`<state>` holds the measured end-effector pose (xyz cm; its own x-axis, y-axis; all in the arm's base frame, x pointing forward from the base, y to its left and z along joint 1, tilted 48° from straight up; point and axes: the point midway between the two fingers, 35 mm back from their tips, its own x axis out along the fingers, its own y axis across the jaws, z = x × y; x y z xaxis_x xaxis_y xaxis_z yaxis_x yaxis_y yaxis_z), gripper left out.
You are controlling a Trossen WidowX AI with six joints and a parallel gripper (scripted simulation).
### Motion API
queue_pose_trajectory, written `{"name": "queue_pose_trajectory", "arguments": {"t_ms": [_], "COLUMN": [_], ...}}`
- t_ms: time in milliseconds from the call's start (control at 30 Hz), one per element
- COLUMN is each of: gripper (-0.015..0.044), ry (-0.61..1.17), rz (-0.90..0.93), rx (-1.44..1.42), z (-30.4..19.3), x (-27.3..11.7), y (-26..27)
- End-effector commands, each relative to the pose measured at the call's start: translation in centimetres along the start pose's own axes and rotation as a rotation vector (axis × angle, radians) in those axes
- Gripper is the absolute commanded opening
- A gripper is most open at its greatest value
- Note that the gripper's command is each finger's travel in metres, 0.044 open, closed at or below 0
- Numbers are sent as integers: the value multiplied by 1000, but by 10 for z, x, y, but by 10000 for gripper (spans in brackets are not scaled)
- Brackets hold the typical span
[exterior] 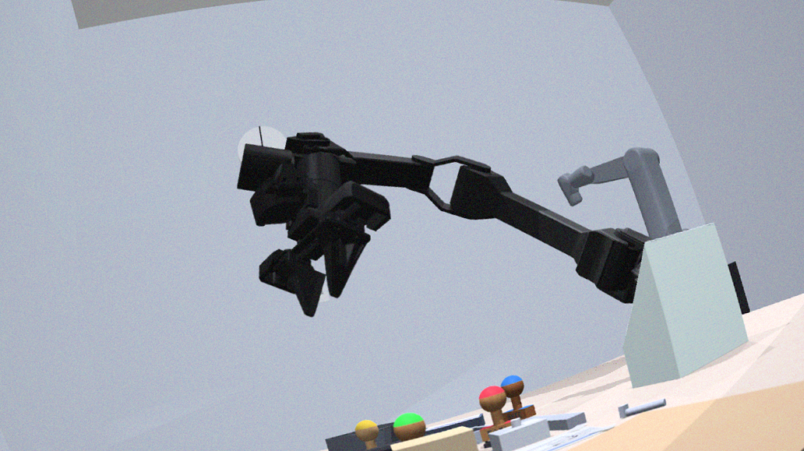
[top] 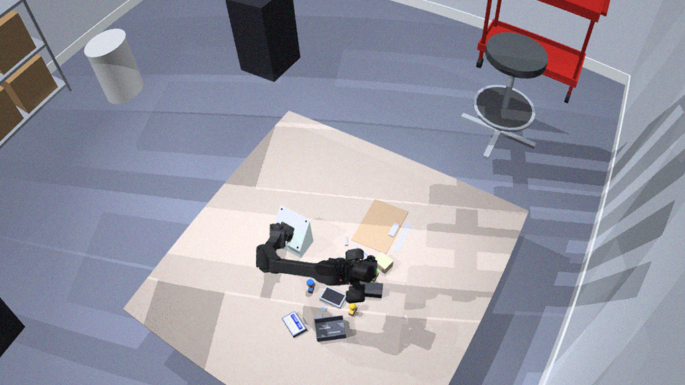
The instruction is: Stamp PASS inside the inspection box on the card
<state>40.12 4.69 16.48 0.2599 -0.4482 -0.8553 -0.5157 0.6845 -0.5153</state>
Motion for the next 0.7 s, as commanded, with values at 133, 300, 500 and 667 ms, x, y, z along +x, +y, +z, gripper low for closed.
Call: {"name": "queue_pose_trajectory", "arguments": {"t_ms": [133, 300, 500, 667], "gripper": [221, 221, 221, 221], "ry": [240, 305, 320, 320], "rz": [-131, -229, -265, -265], "rx": [330, 459, 498, 498], "z": [8, 6, 6, 6], "x": [82, 115, 126, 126], "y": [61, 88, 99, 99]}}
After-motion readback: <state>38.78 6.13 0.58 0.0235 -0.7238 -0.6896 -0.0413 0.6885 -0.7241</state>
